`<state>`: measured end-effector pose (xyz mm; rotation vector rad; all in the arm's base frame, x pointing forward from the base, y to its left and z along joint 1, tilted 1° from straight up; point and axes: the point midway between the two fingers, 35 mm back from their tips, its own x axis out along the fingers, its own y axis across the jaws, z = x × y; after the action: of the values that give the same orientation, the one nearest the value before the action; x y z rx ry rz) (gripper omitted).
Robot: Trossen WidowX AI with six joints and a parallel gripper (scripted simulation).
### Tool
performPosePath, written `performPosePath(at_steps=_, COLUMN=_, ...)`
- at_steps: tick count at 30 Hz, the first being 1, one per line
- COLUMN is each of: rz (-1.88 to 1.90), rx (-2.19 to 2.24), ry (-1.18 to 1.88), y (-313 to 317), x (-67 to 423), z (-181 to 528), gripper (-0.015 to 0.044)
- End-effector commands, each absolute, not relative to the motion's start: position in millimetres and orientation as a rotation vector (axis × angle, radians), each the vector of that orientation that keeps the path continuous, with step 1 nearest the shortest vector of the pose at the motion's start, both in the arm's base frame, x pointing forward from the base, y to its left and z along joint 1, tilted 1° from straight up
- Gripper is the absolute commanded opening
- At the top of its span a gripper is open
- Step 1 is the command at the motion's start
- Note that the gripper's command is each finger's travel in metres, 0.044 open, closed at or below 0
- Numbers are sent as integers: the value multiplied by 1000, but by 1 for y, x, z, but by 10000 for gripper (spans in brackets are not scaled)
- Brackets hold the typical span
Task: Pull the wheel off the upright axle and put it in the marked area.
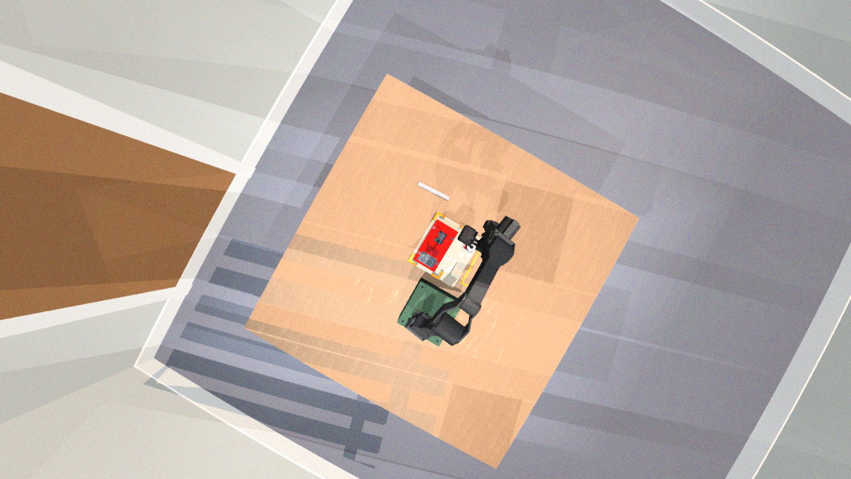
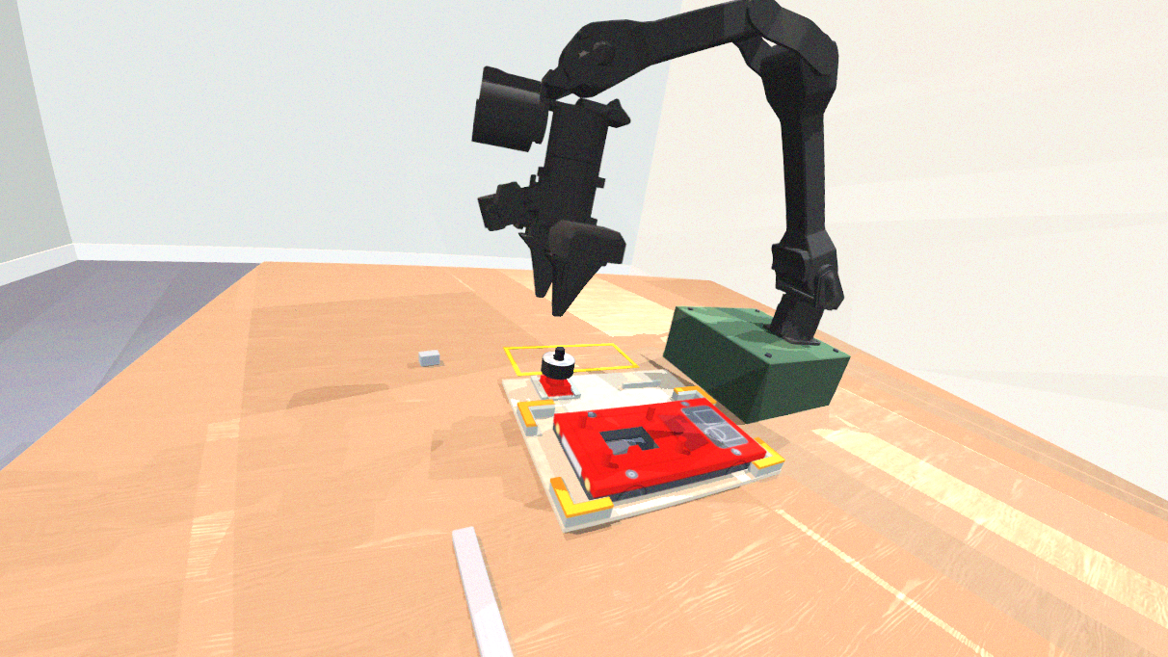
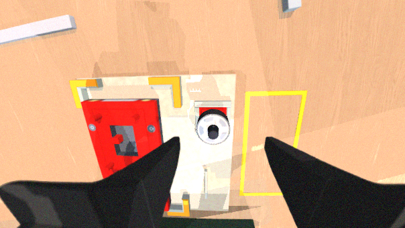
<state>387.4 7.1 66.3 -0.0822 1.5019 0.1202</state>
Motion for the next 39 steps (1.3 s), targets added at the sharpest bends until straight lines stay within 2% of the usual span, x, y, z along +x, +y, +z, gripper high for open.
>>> performPosePath(at_steps=1, rz=125, rx=-114, ry=1544, y=3, x=375, z=64, gripper=300)
performPosePath(at_steps=17, rz=126, rx=-113, ry=1544, y=11, x=370, z=63, gripper=300)
performPosePath(at_steps=29, rz=126, rx=-113, ry=1545, y=12, x=370, z=-7, gripper=300)
performPosePath(at_steps=39, rz=126, rx=-113, ry=1545, y=12, x=369, z=-11, gripper=300)
